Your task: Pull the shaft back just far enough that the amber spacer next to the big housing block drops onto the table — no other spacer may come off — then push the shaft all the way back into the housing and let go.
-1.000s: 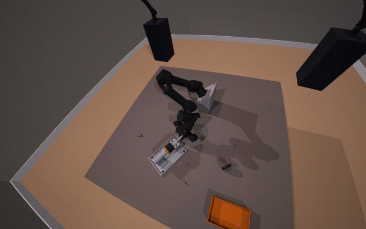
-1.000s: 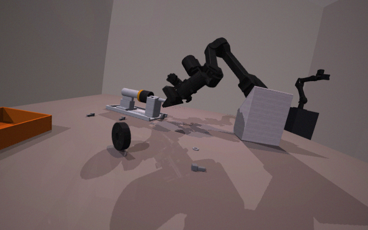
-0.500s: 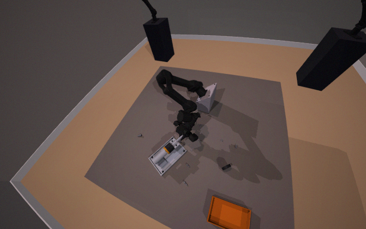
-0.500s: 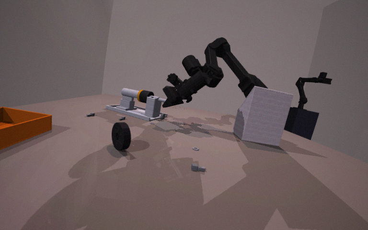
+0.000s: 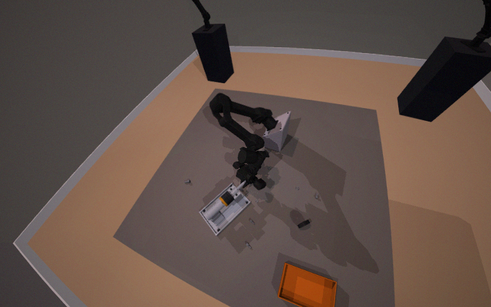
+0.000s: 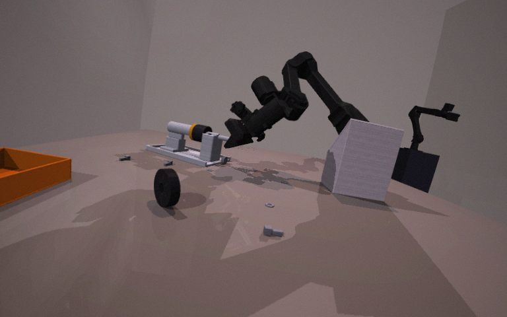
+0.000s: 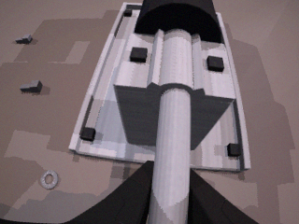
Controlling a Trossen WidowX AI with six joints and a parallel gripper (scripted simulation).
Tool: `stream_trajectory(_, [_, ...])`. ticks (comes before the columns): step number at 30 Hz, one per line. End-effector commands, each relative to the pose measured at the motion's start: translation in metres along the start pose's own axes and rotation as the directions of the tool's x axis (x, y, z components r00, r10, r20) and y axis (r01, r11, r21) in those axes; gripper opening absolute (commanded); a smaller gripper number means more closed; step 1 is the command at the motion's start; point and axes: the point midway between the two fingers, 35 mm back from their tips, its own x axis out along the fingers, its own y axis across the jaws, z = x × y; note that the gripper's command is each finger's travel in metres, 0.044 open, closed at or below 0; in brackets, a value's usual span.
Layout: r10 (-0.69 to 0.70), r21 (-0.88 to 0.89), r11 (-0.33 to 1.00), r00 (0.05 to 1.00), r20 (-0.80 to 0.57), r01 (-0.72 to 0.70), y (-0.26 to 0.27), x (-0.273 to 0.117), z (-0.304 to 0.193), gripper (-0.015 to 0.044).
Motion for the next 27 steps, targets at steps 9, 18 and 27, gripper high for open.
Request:
stream_trajectory(9, [-0.003, 0.002, 1.000, 1.000, -0.001, 0.003, -0.0001, -0.0014, -0.0012, 0.0000])
stream_trajectory(18, [-0.003, 0.002, 1.000, 1.000, -0.001, 0.003, -0.0001, -0.0019, -0.0018, 0.0000])
stream_trajectory(27, [-0.003, 0.002, 1.000, 1.000, -0.001, 0.003, -0.0001, -0.0026, -0.0024, 0.0000])
